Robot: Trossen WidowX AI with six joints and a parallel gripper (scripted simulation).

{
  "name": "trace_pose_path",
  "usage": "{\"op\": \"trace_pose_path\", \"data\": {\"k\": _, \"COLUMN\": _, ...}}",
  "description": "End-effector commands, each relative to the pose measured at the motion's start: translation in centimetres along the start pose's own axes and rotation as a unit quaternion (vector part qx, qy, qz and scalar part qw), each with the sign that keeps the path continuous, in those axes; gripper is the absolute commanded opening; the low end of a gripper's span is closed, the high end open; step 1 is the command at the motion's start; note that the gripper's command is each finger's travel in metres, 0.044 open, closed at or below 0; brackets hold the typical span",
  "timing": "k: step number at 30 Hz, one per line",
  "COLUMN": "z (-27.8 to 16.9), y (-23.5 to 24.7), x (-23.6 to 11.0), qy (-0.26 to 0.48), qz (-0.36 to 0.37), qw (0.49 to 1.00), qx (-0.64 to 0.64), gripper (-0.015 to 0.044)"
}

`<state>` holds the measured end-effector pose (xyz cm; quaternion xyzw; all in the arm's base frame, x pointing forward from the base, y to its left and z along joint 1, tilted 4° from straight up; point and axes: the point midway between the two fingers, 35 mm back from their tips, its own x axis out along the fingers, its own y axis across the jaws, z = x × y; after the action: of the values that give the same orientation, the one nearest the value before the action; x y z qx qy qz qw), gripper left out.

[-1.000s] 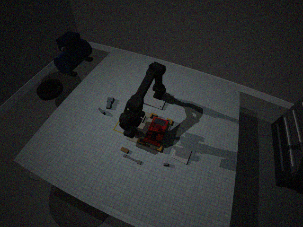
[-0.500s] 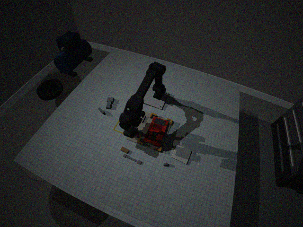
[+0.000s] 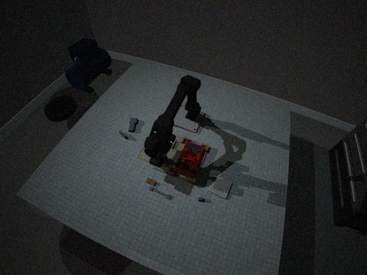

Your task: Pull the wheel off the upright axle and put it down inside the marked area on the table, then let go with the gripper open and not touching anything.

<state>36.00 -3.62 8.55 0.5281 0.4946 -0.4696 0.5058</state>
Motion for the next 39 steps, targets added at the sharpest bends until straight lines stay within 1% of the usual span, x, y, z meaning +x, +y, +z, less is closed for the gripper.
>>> {"op": "trace_pose_path", "data": {"k": 1, "z": 0.0, "y": 0.0, "x": -0.4, "qy": 0.000, "qz": 0.001, "qw": 1.000, "qx": 0.000, "gripper": 0.0000}}
{"op": "trace_pose_path", "data": {"k": 39, "z": 0.0, "y": 0.0, "x": -1.7, "qy": 0.000, "qz": 0.002, "qw": 1.000, "qx": 0.001, "gripper": 0.0000}}
